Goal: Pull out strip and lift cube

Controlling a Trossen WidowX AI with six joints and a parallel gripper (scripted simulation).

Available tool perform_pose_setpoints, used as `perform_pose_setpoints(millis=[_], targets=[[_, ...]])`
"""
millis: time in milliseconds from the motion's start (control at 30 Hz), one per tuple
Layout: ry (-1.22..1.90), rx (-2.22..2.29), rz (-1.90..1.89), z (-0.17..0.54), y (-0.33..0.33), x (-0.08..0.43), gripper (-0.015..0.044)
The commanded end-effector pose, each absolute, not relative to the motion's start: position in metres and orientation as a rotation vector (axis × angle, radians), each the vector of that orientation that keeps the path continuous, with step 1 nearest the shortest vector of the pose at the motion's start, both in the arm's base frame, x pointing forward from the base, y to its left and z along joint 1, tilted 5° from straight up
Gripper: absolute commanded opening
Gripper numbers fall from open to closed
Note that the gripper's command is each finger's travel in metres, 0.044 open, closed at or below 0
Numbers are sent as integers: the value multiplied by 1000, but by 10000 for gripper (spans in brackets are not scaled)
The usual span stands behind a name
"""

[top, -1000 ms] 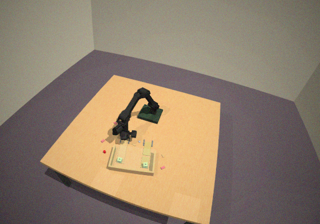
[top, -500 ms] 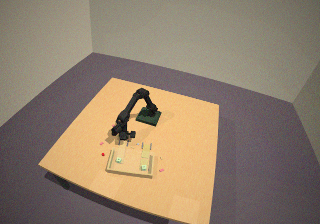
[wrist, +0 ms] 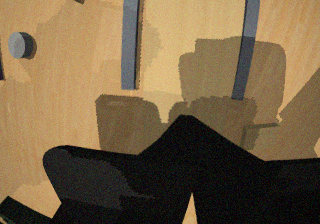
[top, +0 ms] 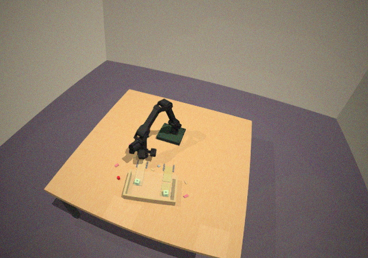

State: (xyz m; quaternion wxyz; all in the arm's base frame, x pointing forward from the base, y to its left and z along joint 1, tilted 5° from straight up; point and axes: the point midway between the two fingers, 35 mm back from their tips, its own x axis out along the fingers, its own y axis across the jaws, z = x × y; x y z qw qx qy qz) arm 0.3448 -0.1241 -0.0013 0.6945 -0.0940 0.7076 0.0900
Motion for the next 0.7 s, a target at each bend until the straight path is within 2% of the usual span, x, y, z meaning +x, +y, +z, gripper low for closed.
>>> perform_pose_setpoints(millis=[0, 667], targets=[[1607, -207, 207, -7, -126, 331, 0], [1610, -207, 207, -7, -133, 301, 0]])
